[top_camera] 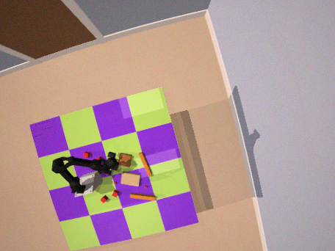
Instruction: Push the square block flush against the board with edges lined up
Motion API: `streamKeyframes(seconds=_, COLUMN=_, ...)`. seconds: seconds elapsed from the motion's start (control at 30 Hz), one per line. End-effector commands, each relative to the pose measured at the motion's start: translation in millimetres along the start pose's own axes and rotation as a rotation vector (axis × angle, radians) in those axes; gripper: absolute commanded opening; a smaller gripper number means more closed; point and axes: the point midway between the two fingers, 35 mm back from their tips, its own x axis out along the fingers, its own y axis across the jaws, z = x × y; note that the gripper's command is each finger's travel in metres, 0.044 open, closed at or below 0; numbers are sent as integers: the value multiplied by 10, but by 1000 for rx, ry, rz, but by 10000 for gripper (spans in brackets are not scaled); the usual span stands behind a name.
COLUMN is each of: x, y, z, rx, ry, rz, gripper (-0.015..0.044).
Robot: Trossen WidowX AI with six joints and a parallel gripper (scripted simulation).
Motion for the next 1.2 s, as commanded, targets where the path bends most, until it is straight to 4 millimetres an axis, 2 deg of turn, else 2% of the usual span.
streamKeyframes(seconds=0.0, x=-22, y=1, z=3, rx=0, ry=0, rz=-1, gripper=0)
streamKeyframes(seconds=0.17, x=-524, y=4, z=-2, rx=7, ry=-1, rz=-5, gripper=0)
streamKeyframes(seconds=0.4, x=-506, y=12, z=22, rx=11, ry=-8, rz=-3, gripper=0)
streamKeyframes(seconds=0.57, x=-539, y=264, z=235, rx=9, ry=-9, rz=-2, gripper=0)
streamKeyframes(seconds=0.7, x=-540, y=275, z=244, rx=9, ry=-9, rz=-2, gripper=0)
streamKeyframes(seconds=0.77, x=-449, y=278, z=251, rx=-12, ry=-8, rz=-3, gripper=0)
streamKeyframes(seconds=0.87, x=-84, y=283, z=249, rx=-96, ry=-3, rz=-4, gripper=0)
streamKeyframes(seconds=0.9, x=-17, y=282, z=243, rx=-112, ry=-1, rz=-3, gripper=0)
streamKeyframes(seconds=1.17, x=5, y=289, z=266, rx=-117, ry=-1, rz=-3, gripper=0)
